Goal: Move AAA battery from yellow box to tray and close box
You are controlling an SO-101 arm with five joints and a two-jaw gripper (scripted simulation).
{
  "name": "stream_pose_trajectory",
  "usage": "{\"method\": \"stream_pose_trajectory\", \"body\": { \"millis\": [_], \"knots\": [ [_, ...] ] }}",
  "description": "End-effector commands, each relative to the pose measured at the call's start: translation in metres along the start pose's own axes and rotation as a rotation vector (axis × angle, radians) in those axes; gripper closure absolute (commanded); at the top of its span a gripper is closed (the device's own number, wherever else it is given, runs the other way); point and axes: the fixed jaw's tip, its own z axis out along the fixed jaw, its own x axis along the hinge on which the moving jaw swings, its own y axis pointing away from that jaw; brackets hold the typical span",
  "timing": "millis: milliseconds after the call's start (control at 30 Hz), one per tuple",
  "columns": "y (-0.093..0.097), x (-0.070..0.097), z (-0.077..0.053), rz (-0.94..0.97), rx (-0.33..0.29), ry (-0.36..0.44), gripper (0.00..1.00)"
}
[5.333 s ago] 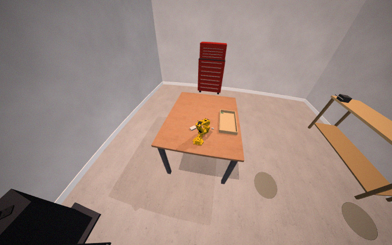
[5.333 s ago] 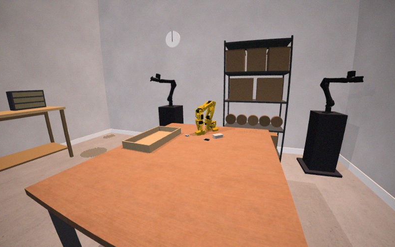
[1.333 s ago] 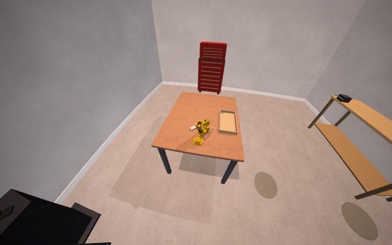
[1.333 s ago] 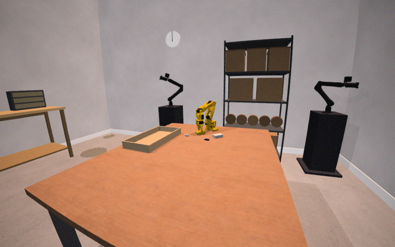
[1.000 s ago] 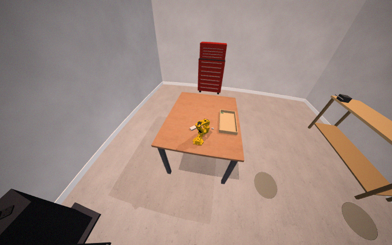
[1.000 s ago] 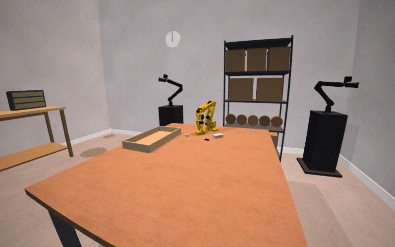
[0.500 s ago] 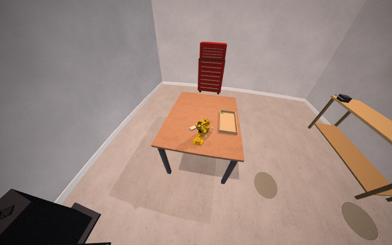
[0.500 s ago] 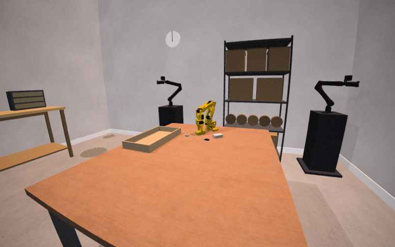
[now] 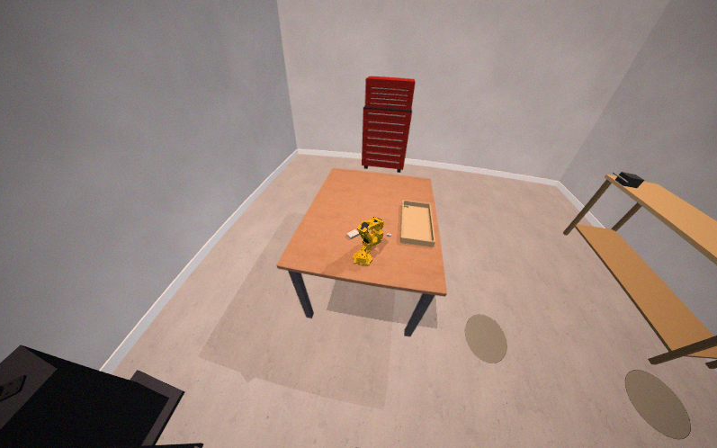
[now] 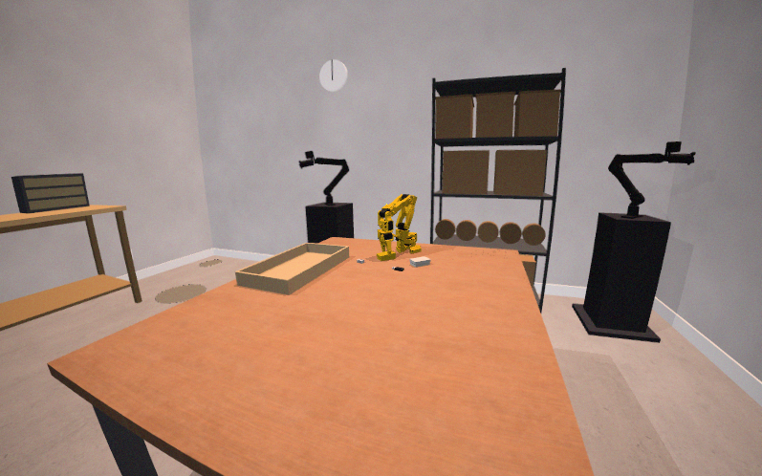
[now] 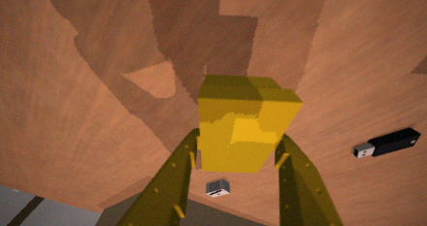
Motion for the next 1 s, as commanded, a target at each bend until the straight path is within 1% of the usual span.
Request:
{"method": "stream_pose_trajectory", "body": {
  "millis": [0, 233, 600, 733, 967],
  "knots": [
    [-0.002, -0.001, 0.004, 0.002, 0.008, 0.022, 0.71],
    [-0.002, -0.001, 0.004, 0.002, 0.008, 0.022, 0.69],
    [-0.002, -0.001, 0.003, 0.002, 0.008, 0.022, 0.69],
    [-0.002, 0.000, 0.001, 0.002, 0.008, 0.022, 0.69],
    [-0.003, 0.001, -0.007, 0.002, 0.008, 0.022, 0.69]
  ]
}}
